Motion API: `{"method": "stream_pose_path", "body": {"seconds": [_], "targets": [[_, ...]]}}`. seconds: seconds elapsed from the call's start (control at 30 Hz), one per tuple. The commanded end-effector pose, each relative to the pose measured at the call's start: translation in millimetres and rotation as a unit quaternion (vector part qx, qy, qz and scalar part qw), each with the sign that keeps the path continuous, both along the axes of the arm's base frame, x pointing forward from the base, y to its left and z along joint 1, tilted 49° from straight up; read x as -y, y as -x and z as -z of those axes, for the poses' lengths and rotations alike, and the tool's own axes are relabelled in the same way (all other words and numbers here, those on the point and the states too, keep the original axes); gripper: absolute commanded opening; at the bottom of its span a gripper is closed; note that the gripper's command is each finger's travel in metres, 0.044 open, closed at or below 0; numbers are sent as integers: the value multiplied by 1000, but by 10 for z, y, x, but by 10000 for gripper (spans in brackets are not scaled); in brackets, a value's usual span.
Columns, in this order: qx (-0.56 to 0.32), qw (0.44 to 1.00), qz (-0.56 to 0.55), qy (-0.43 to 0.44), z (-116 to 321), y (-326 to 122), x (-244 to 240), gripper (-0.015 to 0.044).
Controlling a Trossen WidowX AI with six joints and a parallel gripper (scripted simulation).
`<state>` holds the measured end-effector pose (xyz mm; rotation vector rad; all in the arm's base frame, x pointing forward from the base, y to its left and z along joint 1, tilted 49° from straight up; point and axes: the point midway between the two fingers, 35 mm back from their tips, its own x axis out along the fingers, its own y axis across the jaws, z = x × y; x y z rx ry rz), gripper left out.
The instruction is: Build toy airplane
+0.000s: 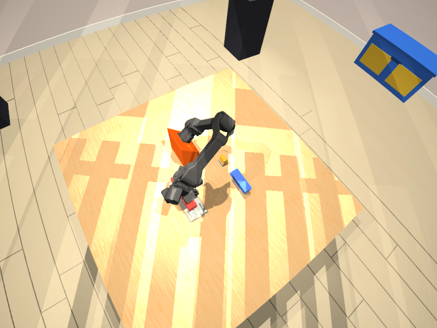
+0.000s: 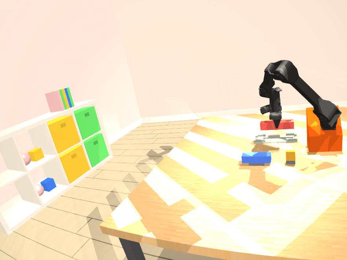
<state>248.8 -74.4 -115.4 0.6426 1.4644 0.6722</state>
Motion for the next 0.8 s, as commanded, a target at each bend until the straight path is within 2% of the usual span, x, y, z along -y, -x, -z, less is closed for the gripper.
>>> {"method": "stream_pose_path", "body": {"seconds": [0.0,0.77], "targets": [[1,1000,-2,1,7,3,3,197],[1,1000,-2,1,202,3,-207,197]]}}
